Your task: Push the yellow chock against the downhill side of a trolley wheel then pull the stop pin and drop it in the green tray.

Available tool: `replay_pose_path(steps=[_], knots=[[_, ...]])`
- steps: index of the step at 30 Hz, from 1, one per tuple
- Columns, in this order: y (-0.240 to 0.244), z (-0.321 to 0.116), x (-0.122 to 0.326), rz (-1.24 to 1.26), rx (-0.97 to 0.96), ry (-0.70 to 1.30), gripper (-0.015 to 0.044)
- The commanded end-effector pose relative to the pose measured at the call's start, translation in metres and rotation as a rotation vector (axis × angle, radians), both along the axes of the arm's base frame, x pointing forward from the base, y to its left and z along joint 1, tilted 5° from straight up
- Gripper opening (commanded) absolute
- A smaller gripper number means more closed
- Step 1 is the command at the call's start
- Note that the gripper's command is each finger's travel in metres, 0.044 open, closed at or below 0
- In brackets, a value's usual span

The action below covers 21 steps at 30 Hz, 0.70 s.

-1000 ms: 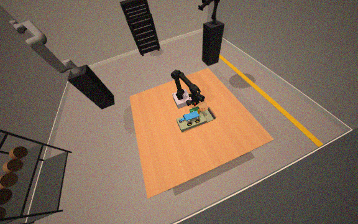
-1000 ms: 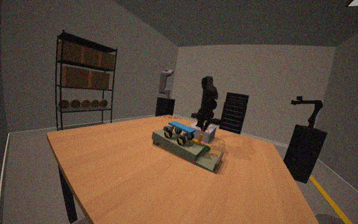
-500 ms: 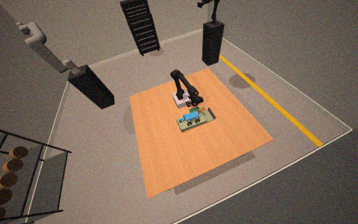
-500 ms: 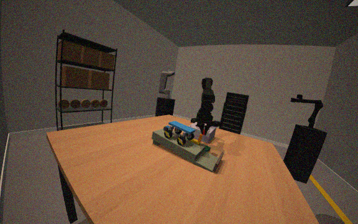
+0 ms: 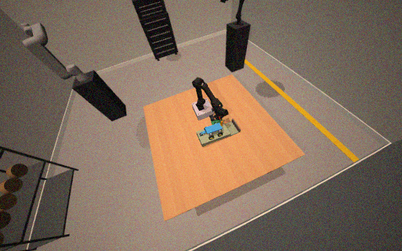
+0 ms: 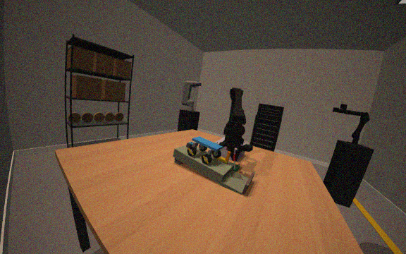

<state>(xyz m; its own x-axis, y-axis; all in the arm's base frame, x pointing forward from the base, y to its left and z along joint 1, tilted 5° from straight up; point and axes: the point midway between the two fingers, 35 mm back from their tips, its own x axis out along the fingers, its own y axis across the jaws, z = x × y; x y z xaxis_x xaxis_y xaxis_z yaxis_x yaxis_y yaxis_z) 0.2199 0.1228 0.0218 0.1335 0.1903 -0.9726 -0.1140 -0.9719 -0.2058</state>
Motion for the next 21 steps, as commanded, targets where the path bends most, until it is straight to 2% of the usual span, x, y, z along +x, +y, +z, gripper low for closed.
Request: replay_pose_path(steps=[1,8,21], knots=[[0.001,-0.003,0.000,-0.005,0.002,0.002,0.0000],[-0.002,-0.004,-0.001,-0.005,0.002,0.002,0.0184],[-0.011,-0.006,0.000,-0.005,0.001,0.002,0.0190]])
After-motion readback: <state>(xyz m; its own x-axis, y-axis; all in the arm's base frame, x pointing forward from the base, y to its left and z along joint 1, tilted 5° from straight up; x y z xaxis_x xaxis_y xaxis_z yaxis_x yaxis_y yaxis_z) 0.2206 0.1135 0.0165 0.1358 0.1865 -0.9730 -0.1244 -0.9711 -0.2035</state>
